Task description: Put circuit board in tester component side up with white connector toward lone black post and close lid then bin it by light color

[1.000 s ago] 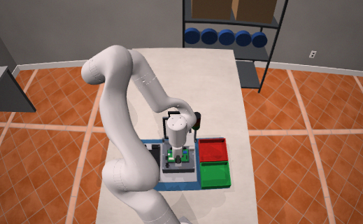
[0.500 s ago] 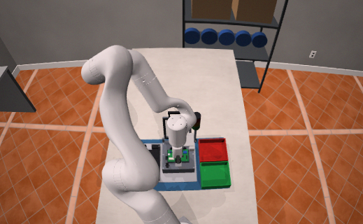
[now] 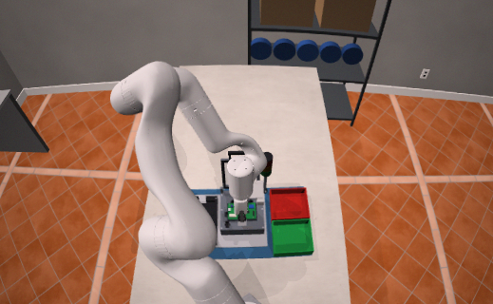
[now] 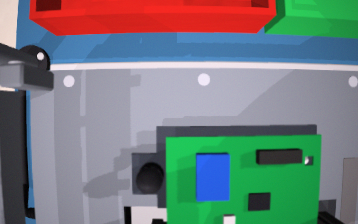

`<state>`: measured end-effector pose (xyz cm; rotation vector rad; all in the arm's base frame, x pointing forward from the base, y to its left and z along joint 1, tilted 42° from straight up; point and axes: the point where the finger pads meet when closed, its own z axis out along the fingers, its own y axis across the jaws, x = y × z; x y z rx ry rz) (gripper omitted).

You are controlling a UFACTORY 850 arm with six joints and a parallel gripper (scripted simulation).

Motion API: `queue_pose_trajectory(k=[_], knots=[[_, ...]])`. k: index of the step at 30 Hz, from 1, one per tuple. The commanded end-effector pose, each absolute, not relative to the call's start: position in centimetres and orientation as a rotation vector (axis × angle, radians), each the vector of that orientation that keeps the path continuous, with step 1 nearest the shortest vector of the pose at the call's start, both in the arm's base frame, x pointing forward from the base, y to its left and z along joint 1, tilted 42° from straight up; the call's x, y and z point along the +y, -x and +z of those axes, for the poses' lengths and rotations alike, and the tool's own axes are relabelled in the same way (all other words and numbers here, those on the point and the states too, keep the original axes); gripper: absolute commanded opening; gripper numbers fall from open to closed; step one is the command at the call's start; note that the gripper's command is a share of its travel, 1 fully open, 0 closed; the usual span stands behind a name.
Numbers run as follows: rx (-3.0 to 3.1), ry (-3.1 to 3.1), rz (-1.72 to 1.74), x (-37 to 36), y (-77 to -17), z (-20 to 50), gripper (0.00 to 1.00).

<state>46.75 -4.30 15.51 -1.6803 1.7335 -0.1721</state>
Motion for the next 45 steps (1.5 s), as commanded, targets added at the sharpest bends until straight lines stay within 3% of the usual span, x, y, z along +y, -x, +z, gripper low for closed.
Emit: queue_pose_trajectory(k=[1, 45], knots=[[1.733, 1.68, -0.173, -4.32, -46.78, 15.54, 0.79], [1.733, 1.68, -0.173, -4.3, -46.9, 15.51, 0.79]])
